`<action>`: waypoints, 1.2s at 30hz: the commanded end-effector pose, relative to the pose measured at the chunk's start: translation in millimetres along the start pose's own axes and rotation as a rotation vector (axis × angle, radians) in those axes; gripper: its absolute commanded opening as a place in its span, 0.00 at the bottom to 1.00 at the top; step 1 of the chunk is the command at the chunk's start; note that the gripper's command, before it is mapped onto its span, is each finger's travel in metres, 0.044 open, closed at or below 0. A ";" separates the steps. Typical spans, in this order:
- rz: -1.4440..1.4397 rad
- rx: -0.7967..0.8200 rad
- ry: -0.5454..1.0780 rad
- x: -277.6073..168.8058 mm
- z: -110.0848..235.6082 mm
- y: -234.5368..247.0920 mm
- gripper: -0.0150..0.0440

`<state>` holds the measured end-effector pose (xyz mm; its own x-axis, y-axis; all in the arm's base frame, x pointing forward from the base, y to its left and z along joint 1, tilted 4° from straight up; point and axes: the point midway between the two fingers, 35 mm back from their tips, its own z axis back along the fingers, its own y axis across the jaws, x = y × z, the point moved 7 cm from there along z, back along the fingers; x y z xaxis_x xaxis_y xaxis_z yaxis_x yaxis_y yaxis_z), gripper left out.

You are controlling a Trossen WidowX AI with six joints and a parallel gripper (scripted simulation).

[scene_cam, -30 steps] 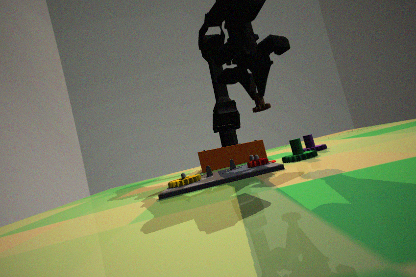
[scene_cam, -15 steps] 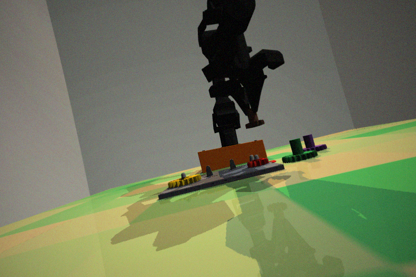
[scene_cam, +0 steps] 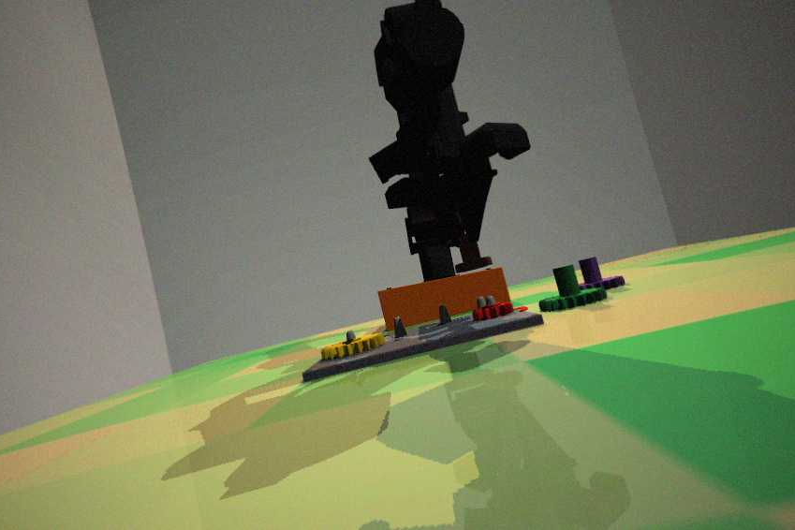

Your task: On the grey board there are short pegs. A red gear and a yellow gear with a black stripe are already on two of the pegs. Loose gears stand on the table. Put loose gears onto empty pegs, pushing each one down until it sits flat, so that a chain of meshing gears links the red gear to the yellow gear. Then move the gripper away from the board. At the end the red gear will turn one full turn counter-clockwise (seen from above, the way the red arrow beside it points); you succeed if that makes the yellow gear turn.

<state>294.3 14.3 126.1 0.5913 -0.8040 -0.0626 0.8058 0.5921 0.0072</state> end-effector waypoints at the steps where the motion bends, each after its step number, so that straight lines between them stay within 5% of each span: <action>1: 0.005 -0.006 0.001 0.8 1.0 -1.2 0.25; 36: 0.210 -0.006 0.001 1.5 -21.0 -1.5 0.25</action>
<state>295.6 13.6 111.8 0.7488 -0.6607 -0.0535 0.6625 0.7486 0.0261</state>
